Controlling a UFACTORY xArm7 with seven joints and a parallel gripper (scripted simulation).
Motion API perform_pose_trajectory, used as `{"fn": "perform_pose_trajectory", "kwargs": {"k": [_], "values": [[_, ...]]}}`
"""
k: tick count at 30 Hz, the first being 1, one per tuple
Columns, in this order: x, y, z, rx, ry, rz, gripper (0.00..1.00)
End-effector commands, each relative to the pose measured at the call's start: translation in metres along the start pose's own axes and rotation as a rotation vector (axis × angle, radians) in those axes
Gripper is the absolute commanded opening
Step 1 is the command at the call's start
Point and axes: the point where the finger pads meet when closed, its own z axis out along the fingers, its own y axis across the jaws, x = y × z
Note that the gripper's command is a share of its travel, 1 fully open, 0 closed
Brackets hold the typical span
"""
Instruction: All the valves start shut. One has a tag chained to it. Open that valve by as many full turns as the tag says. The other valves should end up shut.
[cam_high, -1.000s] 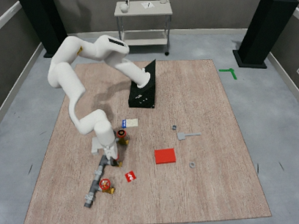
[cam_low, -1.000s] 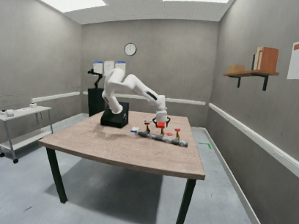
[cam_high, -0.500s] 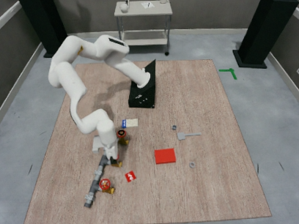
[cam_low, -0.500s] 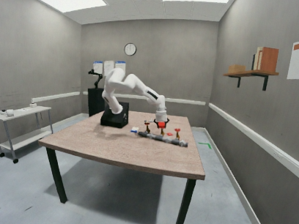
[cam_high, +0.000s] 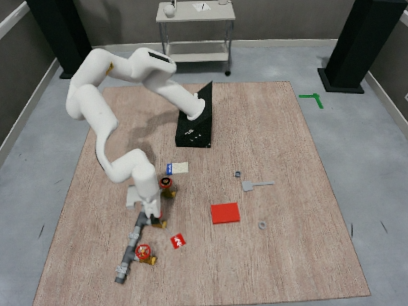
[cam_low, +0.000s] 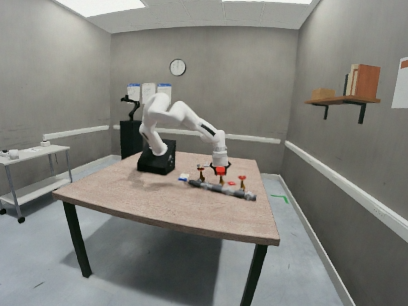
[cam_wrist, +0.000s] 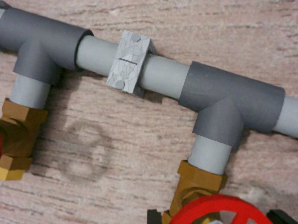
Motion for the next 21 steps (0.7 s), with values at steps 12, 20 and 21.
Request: {"fn": "perform_pose_trajectory", "kwargs": {"k": [12, 20, 21], "values": [[-0.0005, -0.0022, -0.0022, 0.006, -0.001, -0.077, 0.00], [-0.0005, -0.0022, -0.0022, 0.006, 0.000, -0.227, 0.00], [-0.0005, -0.0022, -0.0022, 0.006, 0.000, -0.261, 0.00]]}}
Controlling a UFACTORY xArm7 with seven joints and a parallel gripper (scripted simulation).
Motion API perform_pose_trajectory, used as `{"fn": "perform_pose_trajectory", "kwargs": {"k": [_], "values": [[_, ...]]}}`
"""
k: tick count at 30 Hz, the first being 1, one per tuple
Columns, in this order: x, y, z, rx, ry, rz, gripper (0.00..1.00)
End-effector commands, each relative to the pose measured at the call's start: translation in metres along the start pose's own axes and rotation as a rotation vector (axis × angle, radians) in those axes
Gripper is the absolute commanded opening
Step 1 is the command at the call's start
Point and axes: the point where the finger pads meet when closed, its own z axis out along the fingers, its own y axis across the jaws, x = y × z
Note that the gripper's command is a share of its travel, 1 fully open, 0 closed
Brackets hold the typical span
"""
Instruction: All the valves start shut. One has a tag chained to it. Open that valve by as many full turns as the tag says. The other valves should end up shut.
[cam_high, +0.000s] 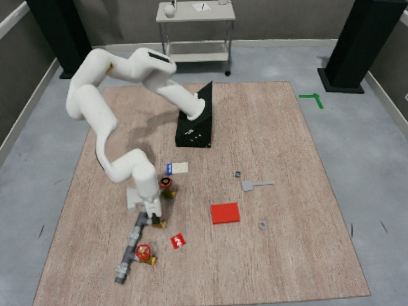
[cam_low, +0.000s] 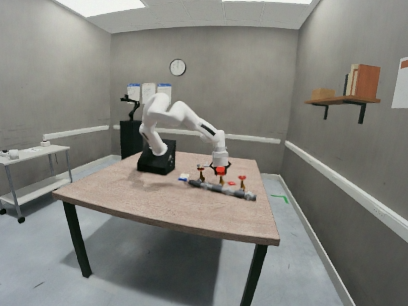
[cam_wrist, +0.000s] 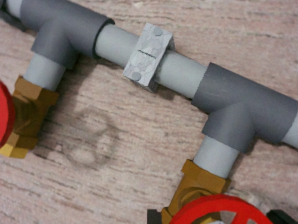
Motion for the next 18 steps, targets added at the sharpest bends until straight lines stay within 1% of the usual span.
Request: {"fn": "perform_pose_trajectory", "kwargs": {"k": [1, 8, 10, 13, 18], "values": [[-0.0002, -0.0022, -0.0022, 0.004, -0.002, -0.164, 0.00], [-0.0002, -0.0022, -0.0023, 0.005, -0.002, -0.483, 0.00], [-0.0002, -0.0022, -0.0023, 0.005, -0.002, -0.483, 0.00], [-0.0002, -0.0022, -0.0023, 0.005, -0.001, -0.661, 0.00], [-0.0002, -0.0022, -0.0023, 0.008, 0.007, -0.862, 0.00]]}}
